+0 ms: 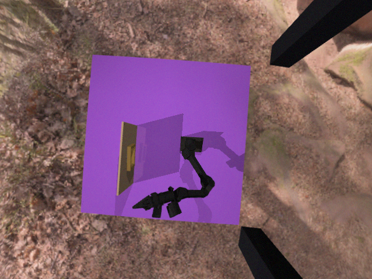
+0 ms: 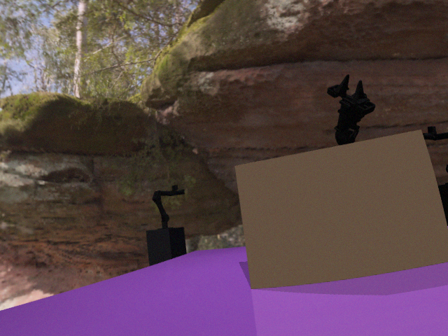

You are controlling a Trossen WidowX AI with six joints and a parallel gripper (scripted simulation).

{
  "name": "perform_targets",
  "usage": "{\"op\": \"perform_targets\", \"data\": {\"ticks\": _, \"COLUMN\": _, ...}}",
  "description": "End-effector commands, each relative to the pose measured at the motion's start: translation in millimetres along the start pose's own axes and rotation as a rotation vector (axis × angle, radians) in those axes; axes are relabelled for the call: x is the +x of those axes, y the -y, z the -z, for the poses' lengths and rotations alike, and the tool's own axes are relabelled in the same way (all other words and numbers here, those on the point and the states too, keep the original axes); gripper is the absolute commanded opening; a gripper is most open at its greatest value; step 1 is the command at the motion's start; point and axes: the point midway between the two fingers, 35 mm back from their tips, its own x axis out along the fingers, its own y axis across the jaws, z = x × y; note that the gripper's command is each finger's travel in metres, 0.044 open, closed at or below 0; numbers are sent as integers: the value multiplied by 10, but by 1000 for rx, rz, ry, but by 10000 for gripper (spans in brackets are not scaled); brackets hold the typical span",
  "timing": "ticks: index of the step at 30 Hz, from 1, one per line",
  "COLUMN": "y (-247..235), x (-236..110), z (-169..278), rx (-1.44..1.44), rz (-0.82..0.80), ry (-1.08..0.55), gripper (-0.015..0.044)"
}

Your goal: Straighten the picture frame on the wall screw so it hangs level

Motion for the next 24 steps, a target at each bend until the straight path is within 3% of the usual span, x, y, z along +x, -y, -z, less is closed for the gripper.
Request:
{"op": "perform_targets", "data": {"ticks": 1, "y": -364, "x": -460, "z": 457, "rx": 580, "rz": -38, "ry": -151, "gripper": 260}}
{"op": "perform_targets", "data": {"ticks": 13, "y": -833, "x": -1190, "z": 1101, "rx": 1392, "rz": 14, "ry": -391, "gripper": 260}}
{"op": "perform_targets", "data": {"ticks": 24, "y": -1235, "x": -1863, "z": 1839, "rx": 2085, "rz": 237, "ry": -644, "gripper": 260}}
